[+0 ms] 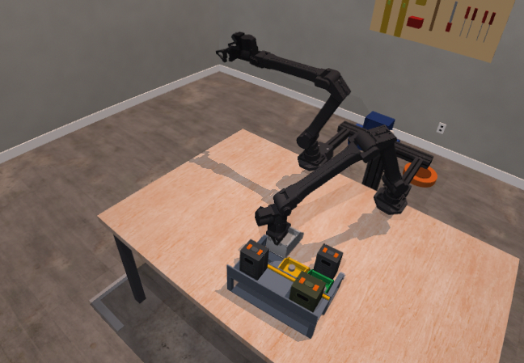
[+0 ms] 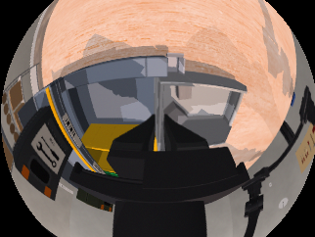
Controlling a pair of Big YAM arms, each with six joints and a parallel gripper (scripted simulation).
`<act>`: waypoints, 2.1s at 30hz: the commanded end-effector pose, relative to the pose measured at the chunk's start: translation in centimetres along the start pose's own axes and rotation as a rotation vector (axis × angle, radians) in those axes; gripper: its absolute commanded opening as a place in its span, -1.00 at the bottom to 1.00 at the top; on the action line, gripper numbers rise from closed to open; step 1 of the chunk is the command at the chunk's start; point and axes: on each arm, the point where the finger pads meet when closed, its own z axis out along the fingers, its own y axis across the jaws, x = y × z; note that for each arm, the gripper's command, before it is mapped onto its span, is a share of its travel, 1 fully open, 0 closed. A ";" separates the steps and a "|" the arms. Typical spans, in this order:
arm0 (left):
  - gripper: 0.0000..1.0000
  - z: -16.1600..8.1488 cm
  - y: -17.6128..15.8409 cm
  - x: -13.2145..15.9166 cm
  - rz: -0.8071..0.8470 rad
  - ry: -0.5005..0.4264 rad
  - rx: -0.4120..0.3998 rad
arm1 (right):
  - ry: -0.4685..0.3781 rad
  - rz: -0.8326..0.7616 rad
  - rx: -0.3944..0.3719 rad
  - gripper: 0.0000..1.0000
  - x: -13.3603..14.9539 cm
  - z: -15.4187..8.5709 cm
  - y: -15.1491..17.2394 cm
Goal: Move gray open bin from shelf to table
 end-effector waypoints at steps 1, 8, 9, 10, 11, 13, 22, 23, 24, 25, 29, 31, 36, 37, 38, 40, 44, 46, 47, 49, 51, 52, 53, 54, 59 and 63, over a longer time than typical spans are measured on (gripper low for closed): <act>-0.75 -0.1 1.0 -0.1 0.004 -0.011 -0.011 | -0.030 0.009 0.015 1.00 -1.1 -0.6 -0.7; -0.76 -0.1 1.0 -0.1 0.004 -0.012 -0.011 | -0.030 0.009 0.015 1.00 -1.1 -0.6 -0.7; -0.76 -0.1 1.0 -0.1 0.004 -0.012 -0.011 | -0.030 0.009 0.015 1.00 -1.1 -0.6 -0.7; -0.77 -0.1 1.0 -0.1 0.004 -0.012 -0.011 | -0.030 0.009 0.015 1.00 -1.1 -0.6 -0.7; -0.77 -0.1 1.0 -0.1 0.004 -0.012 -0.011 | -0.030 0.009 0.015 1.00 -1.1 -0.6 -0.7; -0.77 -0.1 1.0 -0.1 0.004 -0.012 -0.011 | -0.030 0.009 0.015 1.00 -1.1 -0.6 -0.7; -0.78 -0.2 1.1 -0.1 0.003 -0.012 -0.012 | -0.030 0.009 0.015 1.00 -1.1 -0.6 -0.7; -0.78 -0.2 1.1 -0.1 0.003 -0.012 -0.012 | -0.030 0.009 0.015 1.00 -1.1 -0.6 -0.7; -0.78 -0.2 1.1 -0.1 0.003 -0.012 -0.012 | -0.030 0.009 0.015 1.00 -1.1 -0.6 -0.7; -0.78 -0.2 1.1 -0.1 0.003 -0.012 -0.012 | -0.030 0.009 0.015 1.00 -1.1 -0.6 -0.7; -0.79 -0.2 1.1 -0.1 0.003 -0.013 -0.012 | -0.030 0.009 0.015 1.00 -1.1 -0.6 -0.7; -0.79 -0.2 1.1 -0.1 0.003 -0.013 -0.012 | -0.030 0.009 0.015 1.00 -1.1 -0.6 -0.7; -0.80 -0.3 1.2 -0.1 0.003 -0.013 -0.013 | -0.030 0.009 0.015 1.00 -1.1 -0.6 -0.7; -0.80 -0.3 1.2 -0.2 0.003 -0.013 -0.013 | -0.030 0.009 0.015 1.00 -1.1 -0.6 -0.7; -0.80 -0.3 1.2 -0.2 0.003 -0.013 -0.013 | -0.030 0.009 0.015 1.00 -1.1 -0.6 -0.7; -0.80 -0.3 1.2 -0.2 0.003 -0.013 -0.013 | -0.030 0.009 0.015 1.00 -1.1 -0.6 -0.7; -0.81 -0.3 1.2 -0.2 0.003 -0.013 -0.013 | -0.030 0.009 0.015 1.00 -1.1 -0.6 -0.7; -0.81 -0.3 1.2 -0.2 0.003 -0.013 -0.013 | -0.030 0.009 0.015 1.00 -1.1 -0.6 -0.7; -0.81 -0.3 1.2 -0.2 0.003 -0.013 -0.013 | -0.030 0.009 0.015 1.00 -1.1 -0.6 -0.7; -0.81 -0.3 1.2 -0.2 0.003 -0.014 -0.014 | -0.030 0.009 0.015 1.00 -1.1 -0.6 -0.7; -0.82 -0.4 1.2 -0.2 0.003 -0.014 -0.014 | -0.030 0.009 0.015 1.00 -1.1 -0.6 -0.7; -0.82 -0.4 1.2 -0.2 0.003 -0.014 -0.014 | -0.030 0.009 0.015 1.00 -1.1 -0.6 -0.7; -0.82 -0.4 1.2 -0.2 0.003 -0.014 -0.014 | -0.030 0.009 0.015 1.00 -1.1 -0.6 -0.7; -0.82 -0.4 1.3 -0.2 0.003 -0.014 -0.014 | -0.030 0.009 0.015 1.00 -1.1 -0.6 -0.7; -0.83 -0.4 1.3 -0.2 0.002 -0.014 -0.014 | -0.030 0.009 0.015 1.00 -1.1 -0.6 -0.7; -0.83 -0.4 1.3 -0.2 0.002 -0.014 -0.014 | -0.030 0.009 0.015 1.00 -1.1 -0.6 -0.7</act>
